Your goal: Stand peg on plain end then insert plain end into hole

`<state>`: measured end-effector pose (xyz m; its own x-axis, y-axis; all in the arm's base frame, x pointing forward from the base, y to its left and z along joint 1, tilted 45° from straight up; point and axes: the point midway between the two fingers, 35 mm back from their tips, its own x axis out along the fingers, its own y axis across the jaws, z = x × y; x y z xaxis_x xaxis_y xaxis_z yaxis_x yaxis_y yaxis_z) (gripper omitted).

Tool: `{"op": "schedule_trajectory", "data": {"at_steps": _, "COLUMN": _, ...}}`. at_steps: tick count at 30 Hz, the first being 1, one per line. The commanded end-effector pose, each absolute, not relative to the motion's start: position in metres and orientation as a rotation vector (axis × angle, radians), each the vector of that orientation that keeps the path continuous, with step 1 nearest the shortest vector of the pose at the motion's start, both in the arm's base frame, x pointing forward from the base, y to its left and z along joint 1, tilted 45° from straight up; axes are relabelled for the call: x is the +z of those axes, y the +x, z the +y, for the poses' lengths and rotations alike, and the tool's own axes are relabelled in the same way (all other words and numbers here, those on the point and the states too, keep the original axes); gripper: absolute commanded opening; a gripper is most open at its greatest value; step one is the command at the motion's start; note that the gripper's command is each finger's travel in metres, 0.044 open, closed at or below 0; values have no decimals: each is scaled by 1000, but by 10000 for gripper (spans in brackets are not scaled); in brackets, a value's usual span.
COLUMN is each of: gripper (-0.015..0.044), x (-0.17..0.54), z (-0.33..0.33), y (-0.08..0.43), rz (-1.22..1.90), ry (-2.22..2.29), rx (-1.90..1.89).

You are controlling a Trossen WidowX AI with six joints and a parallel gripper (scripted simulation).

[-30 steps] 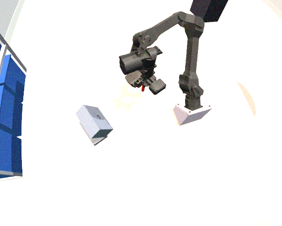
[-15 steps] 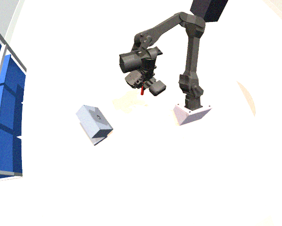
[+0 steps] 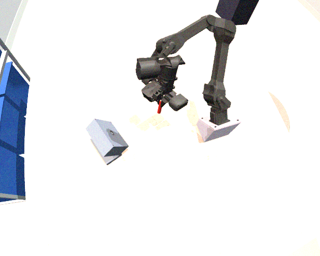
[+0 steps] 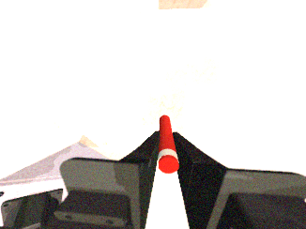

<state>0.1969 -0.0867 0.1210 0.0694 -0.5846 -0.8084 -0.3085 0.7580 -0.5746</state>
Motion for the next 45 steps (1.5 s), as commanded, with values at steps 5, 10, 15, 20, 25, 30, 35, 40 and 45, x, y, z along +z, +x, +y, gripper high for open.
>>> {"op": "schedule_trajectory", "data": {"at_steps": 5, "gripper": 0, "x": 116, "z": -84, "y": 202, "rz": 1476, "ry": -745, "rx": -189}}
{"op": "schedule_trajectory", "data": {"at_steps": 10, "gripper": 0, "x": 113, "z": -83, "y": 207, "rz": 1439, "ry": -744, "rx": -159}}
{"op": "schedule_trajectory", "data": {"at_steps": 15, "gripper": 0, "x": 111, "z": -81, "y": 211, "rz": 1401, "ry": -746, "rx": -130}}
{"op": "schedule_trajectory", "data": {"at_steps": 20, "gripper": 0, "x": 109, "z": -80, "y": 216, "rz": 1360, "ry": -751, "rx": -102}}
{"op": "schedule_trajectory", "data": {"at_steps": 25, "gripper": 0, "x": 108, "z": -78, "y": 221, "rz": 1318, "ry": -758, "rx": -76}}
{"op": "schedule_trajectory", "data": {"at_steps": 30, "gripper": 0, "x": 108, "z": -77, "y": 226, "rz": 1274, "ry": -768, "rx": -51}}
{"op": "schedule_trajectory", "data": {"at_steps": 35, "gripper": 0, "x": 108, "z": -76, "y": 231, "rz": 1229, "ry": -781, "rx": -27}}
{"op": "schedule_trajectory", "data": {"at_steps": 40, "gripper": 0, "x": 108, "z": -75, "y": 236, "rz": 1183, "ry": -796, "rx": -5}}
{"op": "schedule_trajectory", "data": {"at_steps": 45, "gripper": 0, "x": 109, "z": -74, "y": 241, "rz": 1135, "ry": -813, "rx": 14}}
